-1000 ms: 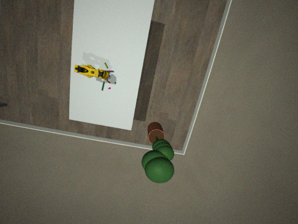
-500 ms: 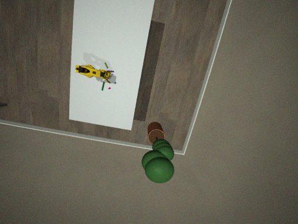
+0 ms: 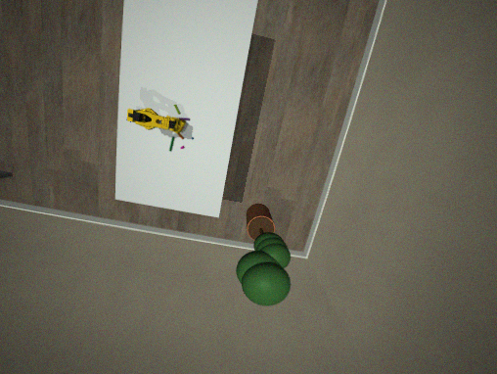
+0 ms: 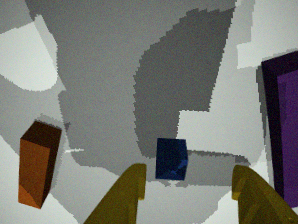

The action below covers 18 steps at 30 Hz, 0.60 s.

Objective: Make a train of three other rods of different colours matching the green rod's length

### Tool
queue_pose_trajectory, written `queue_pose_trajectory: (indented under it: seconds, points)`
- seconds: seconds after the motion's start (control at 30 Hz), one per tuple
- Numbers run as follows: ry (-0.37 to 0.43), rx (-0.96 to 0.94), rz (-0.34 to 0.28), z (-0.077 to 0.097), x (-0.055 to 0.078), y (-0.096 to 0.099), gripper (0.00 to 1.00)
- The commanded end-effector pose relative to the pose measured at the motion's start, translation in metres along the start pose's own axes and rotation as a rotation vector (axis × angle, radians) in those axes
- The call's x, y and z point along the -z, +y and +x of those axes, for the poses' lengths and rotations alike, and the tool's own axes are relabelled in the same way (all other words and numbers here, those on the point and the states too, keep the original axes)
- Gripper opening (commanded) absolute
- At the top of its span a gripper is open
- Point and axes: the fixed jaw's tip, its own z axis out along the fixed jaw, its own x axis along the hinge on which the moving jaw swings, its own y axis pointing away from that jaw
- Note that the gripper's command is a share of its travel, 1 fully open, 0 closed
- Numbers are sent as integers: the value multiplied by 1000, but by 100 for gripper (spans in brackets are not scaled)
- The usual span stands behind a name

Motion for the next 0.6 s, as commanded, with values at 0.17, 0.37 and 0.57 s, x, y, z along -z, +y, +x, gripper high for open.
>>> queue_pose_trajectory:
  seconds: [0.17,0.37,0.57]
  points:
    - [85,13,24,13,9,-5,19]
    - [74,13,22,9,7,-4,19]
    - [74,13,22,9,7,-4,19]
